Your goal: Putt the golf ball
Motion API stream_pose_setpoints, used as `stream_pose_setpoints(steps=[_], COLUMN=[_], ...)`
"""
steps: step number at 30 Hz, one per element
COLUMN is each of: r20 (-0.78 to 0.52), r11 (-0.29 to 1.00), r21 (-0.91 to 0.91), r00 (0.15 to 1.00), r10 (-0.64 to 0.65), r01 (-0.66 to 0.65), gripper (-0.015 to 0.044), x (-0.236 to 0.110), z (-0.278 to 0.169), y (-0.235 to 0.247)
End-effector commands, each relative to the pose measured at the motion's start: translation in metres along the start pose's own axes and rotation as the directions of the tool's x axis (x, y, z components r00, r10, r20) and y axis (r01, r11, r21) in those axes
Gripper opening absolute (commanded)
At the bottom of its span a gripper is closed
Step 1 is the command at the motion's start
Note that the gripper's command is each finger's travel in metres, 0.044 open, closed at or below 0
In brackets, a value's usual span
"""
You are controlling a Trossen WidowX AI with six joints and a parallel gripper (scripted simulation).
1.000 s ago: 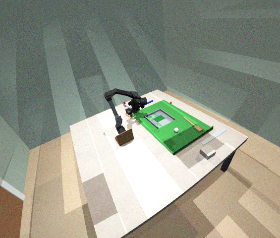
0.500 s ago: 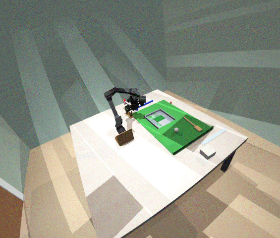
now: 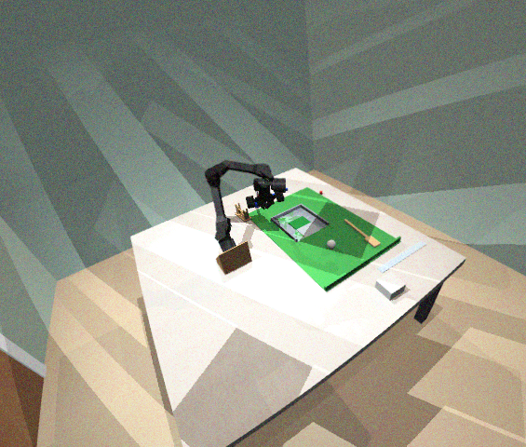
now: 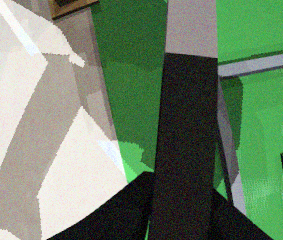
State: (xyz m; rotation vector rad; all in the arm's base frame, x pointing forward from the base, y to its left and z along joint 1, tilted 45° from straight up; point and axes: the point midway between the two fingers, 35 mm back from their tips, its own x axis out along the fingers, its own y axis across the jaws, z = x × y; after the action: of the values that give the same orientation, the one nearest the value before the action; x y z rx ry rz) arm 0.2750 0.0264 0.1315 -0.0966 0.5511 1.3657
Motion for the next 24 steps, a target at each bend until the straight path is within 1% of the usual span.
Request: stream_pose_setpoints(steps=[1,12,24], r20=[-0.028,-0.097,-0.171], r11=[0.995,0.941,0.802], r21=[0.089,0.292,0.534], r00=[0.998,0.984,0.963], r10=[-0.05,-0.15,-0.208], r01=[0.052,0.173,0.268], gripper=[0.0,0.0,0.0], x=[-0.017,-0.056,-0.097], z=[-0.024,-0.091,-0.17], y=[-0.023,-0.062,-0.085])
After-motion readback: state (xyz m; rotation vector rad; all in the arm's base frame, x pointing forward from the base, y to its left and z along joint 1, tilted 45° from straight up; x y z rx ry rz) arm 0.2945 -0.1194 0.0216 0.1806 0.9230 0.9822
